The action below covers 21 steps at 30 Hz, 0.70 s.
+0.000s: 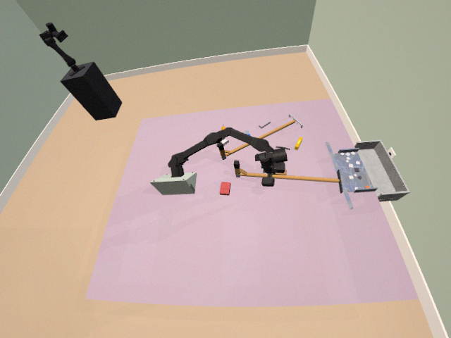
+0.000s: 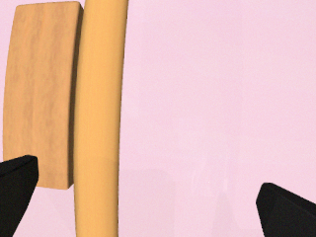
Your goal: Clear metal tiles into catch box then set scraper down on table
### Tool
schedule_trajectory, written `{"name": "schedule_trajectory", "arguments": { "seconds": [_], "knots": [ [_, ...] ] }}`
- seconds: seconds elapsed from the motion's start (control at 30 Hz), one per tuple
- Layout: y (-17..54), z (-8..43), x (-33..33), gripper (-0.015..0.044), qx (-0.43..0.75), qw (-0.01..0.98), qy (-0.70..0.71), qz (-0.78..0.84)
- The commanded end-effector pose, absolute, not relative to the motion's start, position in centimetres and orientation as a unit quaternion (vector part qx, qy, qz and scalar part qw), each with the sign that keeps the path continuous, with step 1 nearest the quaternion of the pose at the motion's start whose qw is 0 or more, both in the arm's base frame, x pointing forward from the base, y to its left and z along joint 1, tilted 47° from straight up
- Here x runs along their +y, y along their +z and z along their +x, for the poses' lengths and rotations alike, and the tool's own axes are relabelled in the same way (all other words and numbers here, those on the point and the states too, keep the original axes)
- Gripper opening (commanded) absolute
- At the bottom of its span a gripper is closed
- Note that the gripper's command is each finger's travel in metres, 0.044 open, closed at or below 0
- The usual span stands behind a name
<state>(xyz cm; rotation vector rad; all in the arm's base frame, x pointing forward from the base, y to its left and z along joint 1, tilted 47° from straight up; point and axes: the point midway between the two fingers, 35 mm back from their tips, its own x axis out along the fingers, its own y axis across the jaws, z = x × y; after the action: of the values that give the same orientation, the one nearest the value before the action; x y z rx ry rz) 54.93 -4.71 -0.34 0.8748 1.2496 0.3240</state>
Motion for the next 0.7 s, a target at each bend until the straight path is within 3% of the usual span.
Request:
{"name": "schedule_trajectory", "arguments": {
  "seconds": [0.0, 0.67],
  "knots": [
    [0.7, 54.5, -5.4, 0.0440, 0.557, 0.718, 0.145, 0.393],
    [4.9, 51.4, -8.1, 0.0440, 0.529, 0.737, 0.139, 0.397]
  ]
}}
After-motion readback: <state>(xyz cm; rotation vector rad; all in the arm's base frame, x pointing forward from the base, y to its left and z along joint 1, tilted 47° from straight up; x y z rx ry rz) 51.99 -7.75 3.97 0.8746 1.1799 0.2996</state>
